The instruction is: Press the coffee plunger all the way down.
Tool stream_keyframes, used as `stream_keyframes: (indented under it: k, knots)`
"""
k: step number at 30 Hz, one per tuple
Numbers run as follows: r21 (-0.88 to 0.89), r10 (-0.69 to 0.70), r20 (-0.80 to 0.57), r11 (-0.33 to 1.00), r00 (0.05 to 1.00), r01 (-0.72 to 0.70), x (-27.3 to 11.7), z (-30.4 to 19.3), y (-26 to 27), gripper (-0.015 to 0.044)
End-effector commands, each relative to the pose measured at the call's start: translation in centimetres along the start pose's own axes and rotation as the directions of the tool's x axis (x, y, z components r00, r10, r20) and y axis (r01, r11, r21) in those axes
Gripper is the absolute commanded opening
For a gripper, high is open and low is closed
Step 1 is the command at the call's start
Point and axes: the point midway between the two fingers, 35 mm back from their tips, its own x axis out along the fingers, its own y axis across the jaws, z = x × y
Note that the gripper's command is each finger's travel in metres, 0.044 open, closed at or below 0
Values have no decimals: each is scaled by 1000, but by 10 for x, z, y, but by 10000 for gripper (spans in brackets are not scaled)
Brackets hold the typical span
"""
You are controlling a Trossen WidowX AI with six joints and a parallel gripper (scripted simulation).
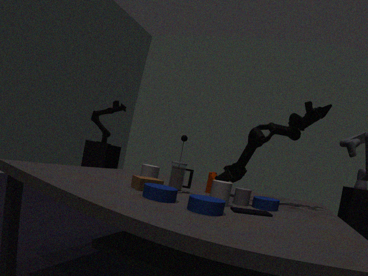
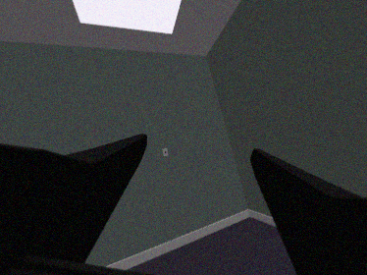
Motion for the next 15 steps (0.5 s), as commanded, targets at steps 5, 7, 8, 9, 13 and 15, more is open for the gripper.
stream_keyframes:
  k: [5,7,8,9,13,15]
  knots:
    - [-88,48,21,995,999,-46,-4,-3,14,440]
    - [-140,89,34,987,995,-84,-6,-6,26,440]
    - [-175,117,40,979,992,-109,-8,-9,33,440]
    - [-209,143,43,969,989,-131,-9,-12,39,440]
    - [-355,247,36,909,968,-219,-16,-32,62,440]
    - [-424,289,11,869,957,-257,-20,-47,70,440]
